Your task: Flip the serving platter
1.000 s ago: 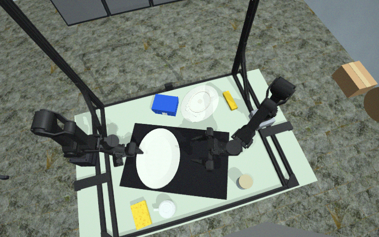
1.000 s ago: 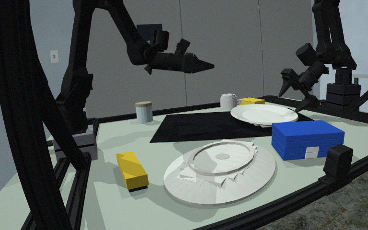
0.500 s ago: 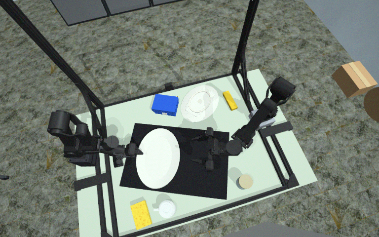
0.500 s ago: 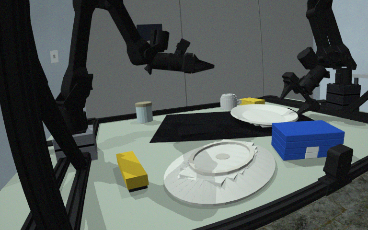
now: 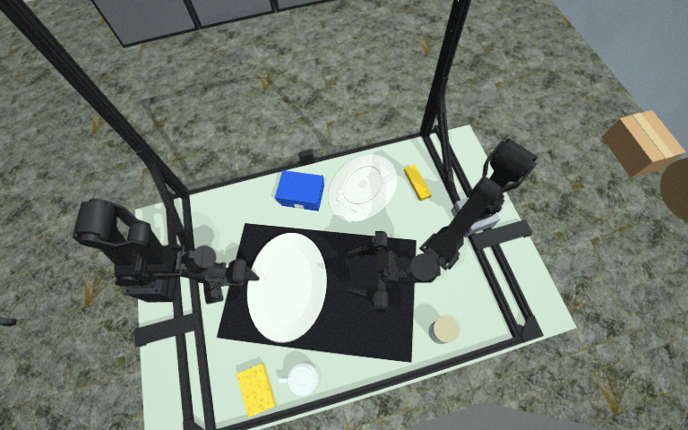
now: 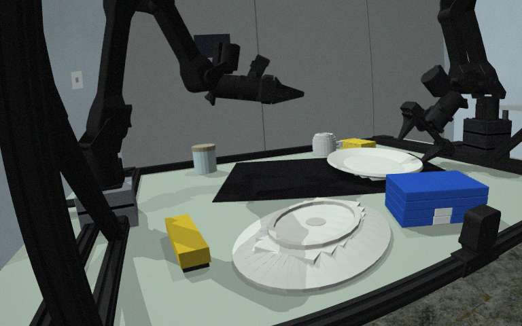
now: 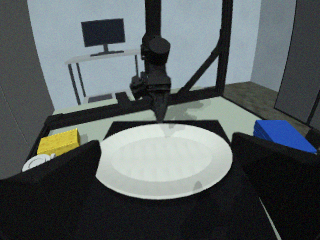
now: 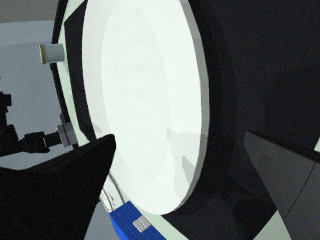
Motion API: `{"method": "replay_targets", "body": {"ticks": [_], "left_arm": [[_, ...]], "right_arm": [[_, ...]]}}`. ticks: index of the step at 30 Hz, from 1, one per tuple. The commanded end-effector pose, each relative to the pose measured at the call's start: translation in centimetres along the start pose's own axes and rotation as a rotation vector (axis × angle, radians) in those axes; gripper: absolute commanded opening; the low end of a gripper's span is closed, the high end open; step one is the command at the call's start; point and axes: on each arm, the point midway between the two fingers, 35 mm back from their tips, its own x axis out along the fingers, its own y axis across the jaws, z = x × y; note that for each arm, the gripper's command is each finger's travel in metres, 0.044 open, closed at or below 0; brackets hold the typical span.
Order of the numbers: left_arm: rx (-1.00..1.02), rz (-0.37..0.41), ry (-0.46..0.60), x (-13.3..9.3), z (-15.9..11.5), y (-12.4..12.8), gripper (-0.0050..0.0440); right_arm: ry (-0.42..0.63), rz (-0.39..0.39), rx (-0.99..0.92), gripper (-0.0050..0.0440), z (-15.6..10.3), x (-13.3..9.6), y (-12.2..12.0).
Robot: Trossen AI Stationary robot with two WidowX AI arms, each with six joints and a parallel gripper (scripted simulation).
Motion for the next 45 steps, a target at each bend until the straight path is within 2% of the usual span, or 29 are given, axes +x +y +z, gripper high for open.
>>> {"method": "replay_targets", "body": {"ticks": [1,28,34,42,45], "left_arm": [[0.002,-0.003,-0.001,0.0,0.0,0.0,0.0440],[0.002,-0.003,-0.001,0.0,0.0,0.0,0.0440],[0.002,-0.003,-0.001,0.0,0.0,0.0,0.0440],[0.002,-0.003,-0.001,0.0,0.0,0.0,0.0440],[0.002,-0.003,-0.001,0.0,0.0,0.0,0.0440]], "right_arm": [[-0.003,0.009,0.003,0.0440,0.0,0.3,0.6],[-0.003,0.009,0.003,0.0440,0.0,3.4,3.4],[-0.003,0.009,0.003,0.0440,0.1,2.4,3.7],[-0.003,0.009,0.003,0.0440,0.1,0.4,5.9],[-0.003,0.036,0.003,0.0440,0.1,0.0,6.5]]}}
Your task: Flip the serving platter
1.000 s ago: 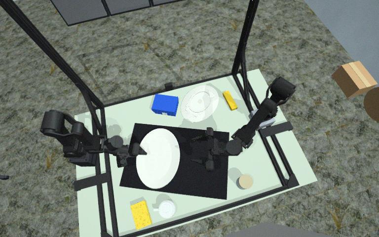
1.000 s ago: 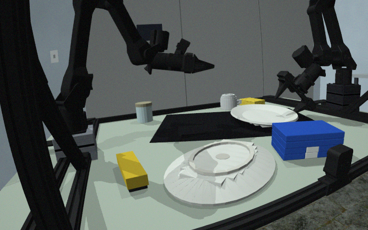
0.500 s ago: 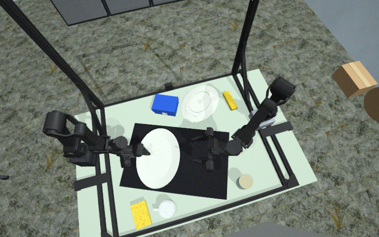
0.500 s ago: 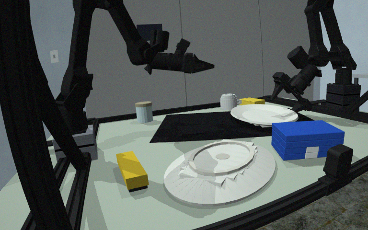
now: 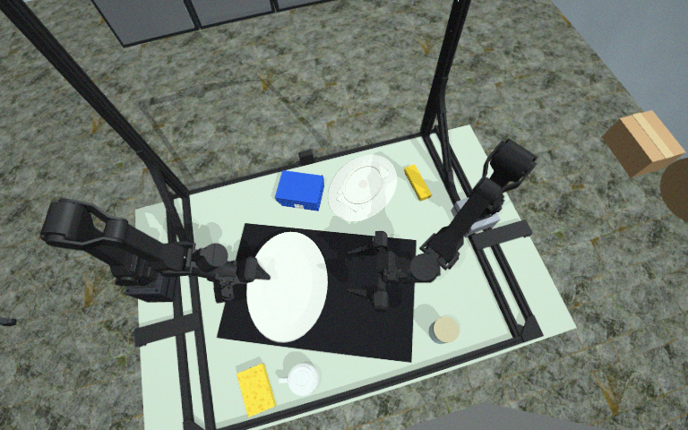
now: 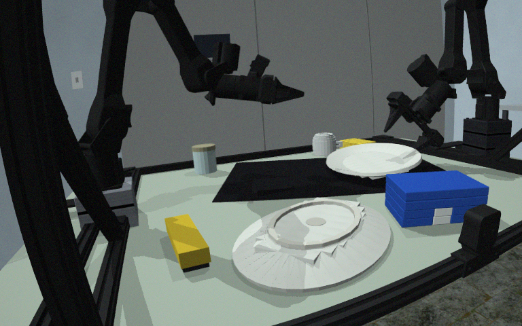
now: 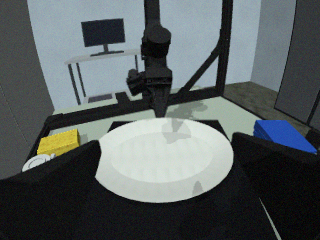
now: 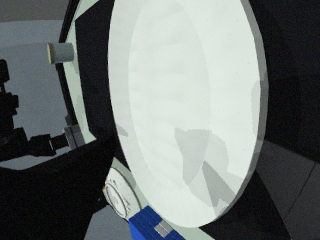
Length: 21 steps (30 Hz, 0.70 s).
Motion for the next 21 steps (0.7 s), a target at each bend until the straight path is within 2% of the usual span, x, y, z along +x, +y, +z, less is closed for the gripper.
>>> {"method": "replay_targets", "body": {"ticks": [1,4,11,13,19,21], "left_arm": [[0.002,-0.003,-0.001,0.0,0.0,0.0,0.0440],[0.002,-0.003,-0.001,0.0,0.0,0.0,0.0440],[0.002,-0.003,-0.001,0.0,0.0,0.0,0.0440],[0.002,-0.003,-0.001,0.0,0.0,0.0,0.0440],[0.002,-0.003,-0.001,0.0,0.0,0.0,0.0440],[0.002,-0.003,-0.001,0.0,0.0,0.0,0.0440]], "right_arm": [[0.002,0.045,-0.001,0.0440,-0.1,-1.0,2.3],[0.002,0.048,-0.001,0.0440,-0.1,-1.3,2.7],[0.002,0.050,-0.001,0.0440,-0.1,-2.6,5.2],[0.002,0.085,-0.001,0.0440,-0.1,-2.9,5.8],[0.002,0.088,-0.001,0.0440,-0.1,-3.6,8.0],[0.002,0.088,-0.001,0.0440,-0.1,-3.6,8.0]]}}
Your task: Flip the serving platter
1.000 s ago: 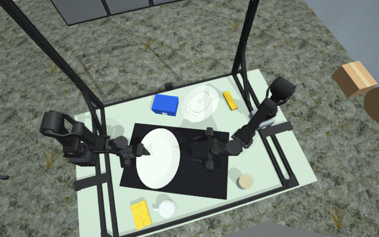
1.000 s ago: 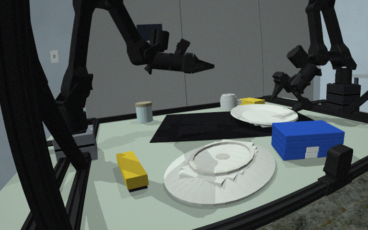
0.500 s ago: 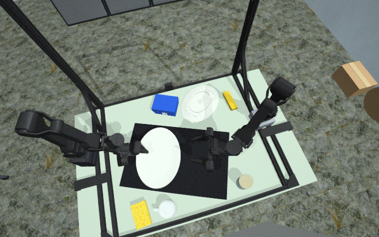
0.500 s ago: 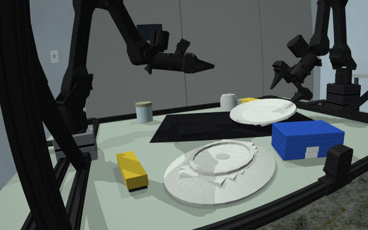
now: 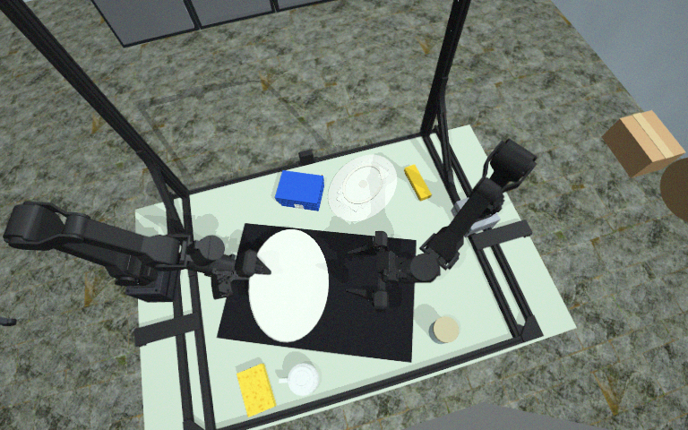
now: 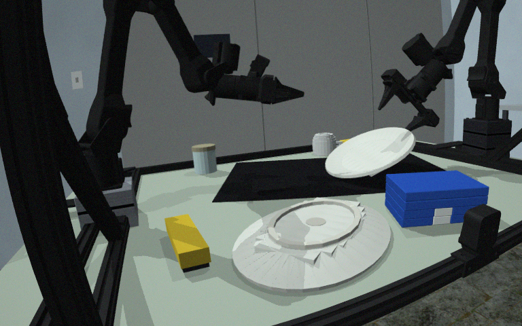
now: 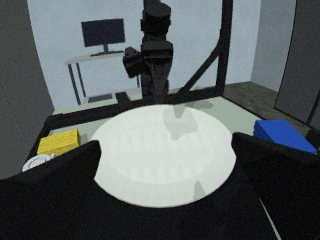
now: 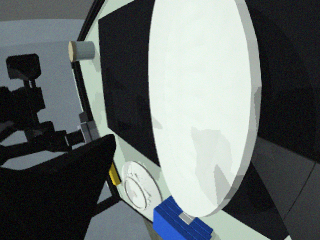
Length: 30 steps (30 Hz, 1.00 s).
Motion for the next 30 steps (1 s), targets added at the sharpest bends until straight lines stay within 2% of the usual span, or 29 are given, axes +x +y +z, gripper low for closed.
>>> {"method": "replay_targets", "body": {"ticks": [1,4,6,23,24,30], "left_arm": [[0.002,-0.003,-0.001,0.0,0.0,0.0,0.0440],[0.002,-0.003,-0.001,0.0,0.0,0.0,0.0440],[0.002,-0.003,-0.001,0.0,0.0,0.0,0.0440],[0.002,-0.003,-0.001,0.0,0.0,0.0,0.0440],[0.002,-0.003,-0.001,0.0,0.0,0.0,0.0440],[0.002,-0.003,-0.001,0.0,0.0,0.0,0.0440]], "right_arm": [[0.003,0.066,0.001,0.0440,-0.1,-0.7,3.4],[0.003,0.066,0.001,0.0440,-0.1,-0.9,4.2],[0.003,0.099,0.001,0.0440,-0.1,-1.0,4.7],[0.003,0.112,0.001,0.0440,-0.1,-1.3,8.4],[0.003,0.135,0.001,0.0440,-0.1,-1.3,9.0],[0.003,0.139,0.001,0.0440,-0.1,-1.1,11.2]]}}
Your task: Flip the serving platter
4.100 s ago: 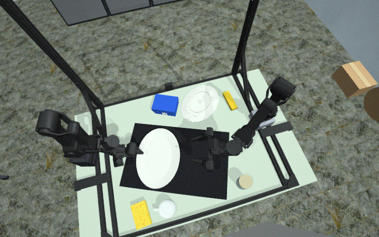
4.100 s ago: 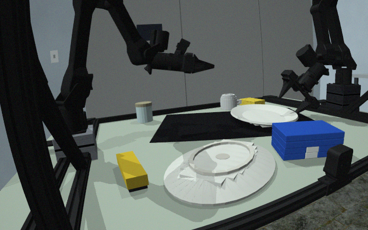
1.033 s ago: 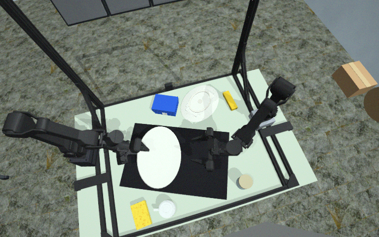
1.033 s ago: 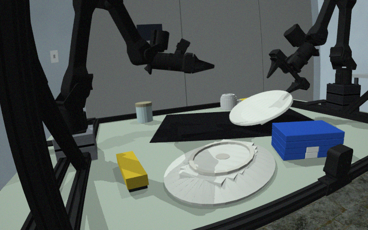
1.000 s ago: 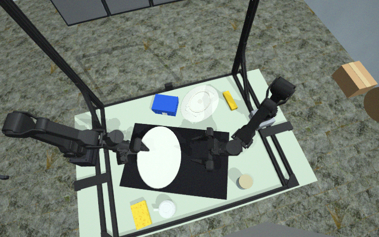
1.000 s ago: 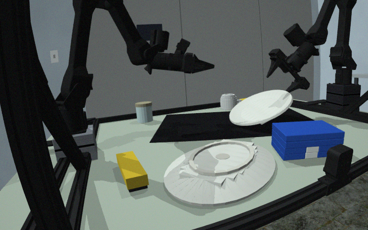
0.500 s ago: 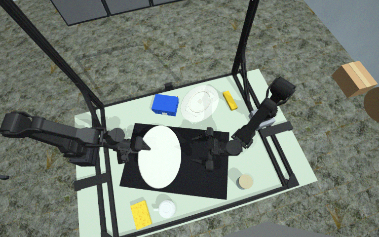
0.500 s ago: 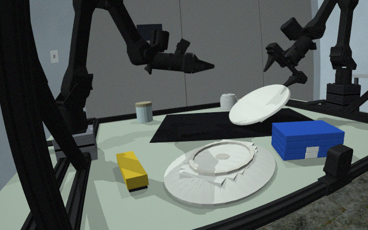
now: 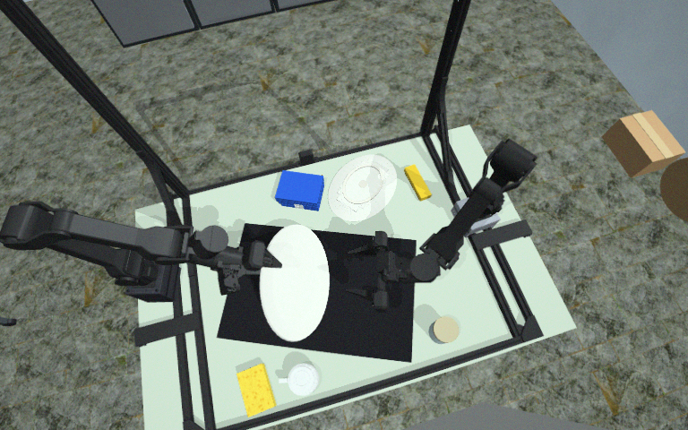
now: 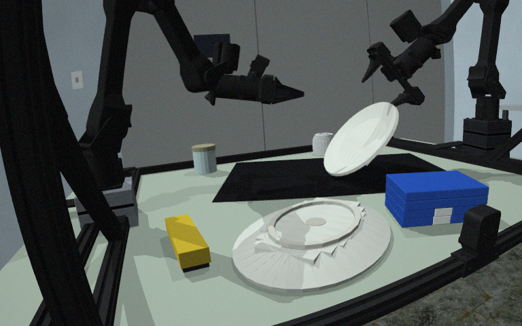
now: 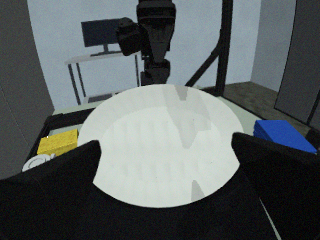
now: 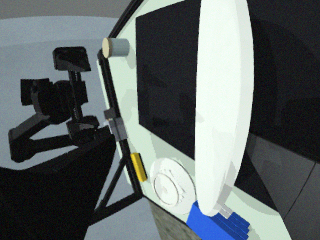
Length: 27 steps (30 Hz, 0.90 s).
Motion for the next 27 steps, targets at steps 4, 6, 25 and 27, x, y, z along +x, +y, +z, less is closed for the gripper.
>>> {"method": "replay_targets", "body": {"ticks": [4,6,25,27], "left_arm": [[0.002,-0.003,-0.001,0.0,0.0,0.0,0.0440],[0.002,-0.003,-0.001,0.0,0.0,0.0,0.0440],[0.002,-0.003,-0.001,0.0,0.0,0.0,0.0440],[0.002,-0.003,-0.001,0.0,0.0,0.0,0.0440]], "right_arm": [[0.003,0.059,0.003,0.0440,0.0,0.9,4.3],[0.003,0.070,0.003,0.0440,0.0,1.1,4.8],[0.003,0.131,0.003,0.0440,0.0,3.9,10.6],[0.003,0.131,0.003,0.0440,0.0,4.4,11.2]]}}
